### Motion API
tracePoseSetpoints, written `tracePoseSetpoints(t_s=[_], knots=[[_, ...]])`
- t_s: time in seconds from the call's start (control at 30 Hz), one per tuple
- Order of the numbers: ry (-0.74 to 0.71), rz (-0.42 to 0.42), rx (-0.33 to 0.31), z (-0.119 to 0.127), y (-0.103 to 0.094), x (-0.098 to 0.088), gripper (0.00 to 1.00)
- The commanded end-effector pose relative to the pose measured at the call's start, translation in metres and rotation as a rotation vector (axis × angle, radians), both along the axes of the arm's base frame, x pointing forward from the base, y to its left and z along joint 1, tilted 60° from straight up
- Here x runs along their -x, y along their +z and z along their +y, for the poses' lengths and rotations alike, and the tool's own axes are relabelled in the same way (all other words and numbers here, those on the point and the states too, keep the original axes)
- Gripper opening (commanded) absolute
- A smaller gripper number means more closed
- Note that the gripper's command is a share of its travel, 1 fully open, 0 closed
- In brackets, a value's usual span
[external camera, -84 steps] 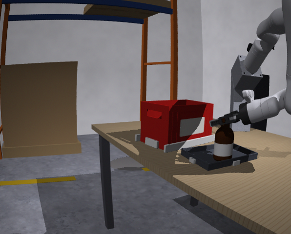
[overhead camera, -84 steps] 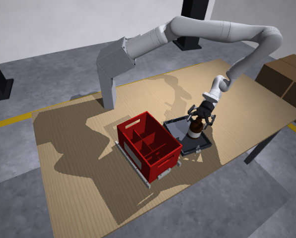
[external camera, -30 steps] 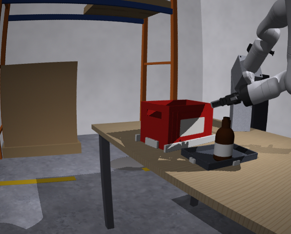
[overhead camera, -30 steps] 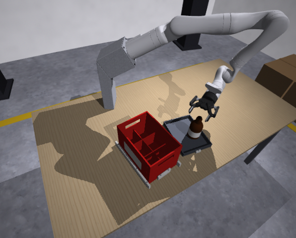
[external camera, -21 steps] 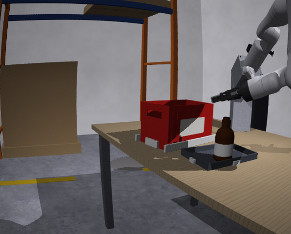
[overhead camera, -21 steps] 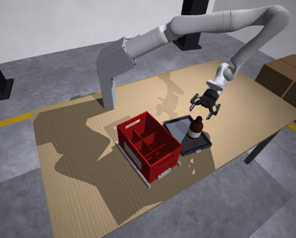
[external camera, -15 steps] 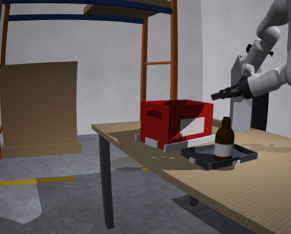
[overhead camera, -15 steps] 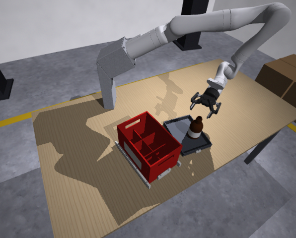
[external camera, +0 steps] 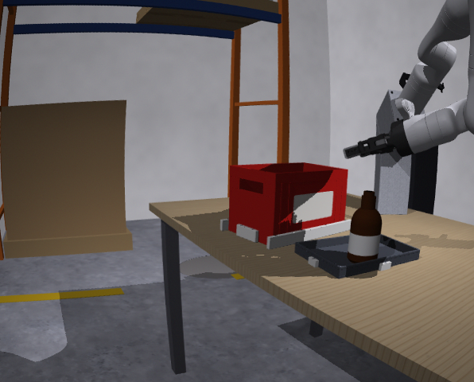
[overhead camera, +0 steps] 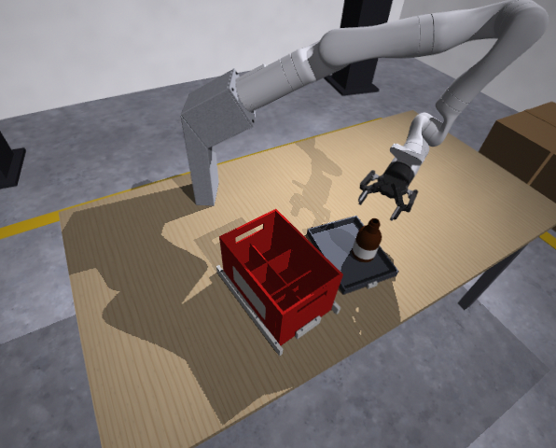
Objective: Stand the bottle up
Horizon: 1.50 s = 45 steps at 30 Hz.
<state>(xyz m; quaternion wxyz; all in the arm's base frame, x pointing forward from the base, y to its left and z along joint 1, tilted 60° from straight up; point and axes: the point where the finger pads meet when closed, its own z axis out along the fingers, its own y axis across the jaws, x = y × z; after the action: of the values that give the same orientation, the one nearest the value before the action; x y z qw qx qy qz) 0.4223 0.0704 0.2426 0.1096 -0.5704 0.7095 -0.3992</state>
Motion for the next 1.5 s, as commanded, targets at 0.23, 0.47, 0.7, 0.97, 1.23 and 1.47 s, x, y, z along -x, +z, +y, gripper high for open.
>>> tracePoseSetpoints(t_s=[0.23,0.47,0.7,0.97,1.23,1.47], knots=[[-0.001,-0.003,-0.001,-0.0010,0.0014,0.0002,0.00],[-0.001,-0.003,-0.001,-0.0010,0.0014,0.0002,0.00],[-0.001,-0.003,-0.001,-0.0010,0.0014,0.0002,0.00],[-0.001,-0.003,-0.001,-0.0010,0.0014,0.0002,0.00],[-0.001,-0.003,-0.001,-0.0010,0.0014,0.0002,0.00],[-0.001,-0.003,-0.001,-0.0010,0.0014,0.0002,0.00]])
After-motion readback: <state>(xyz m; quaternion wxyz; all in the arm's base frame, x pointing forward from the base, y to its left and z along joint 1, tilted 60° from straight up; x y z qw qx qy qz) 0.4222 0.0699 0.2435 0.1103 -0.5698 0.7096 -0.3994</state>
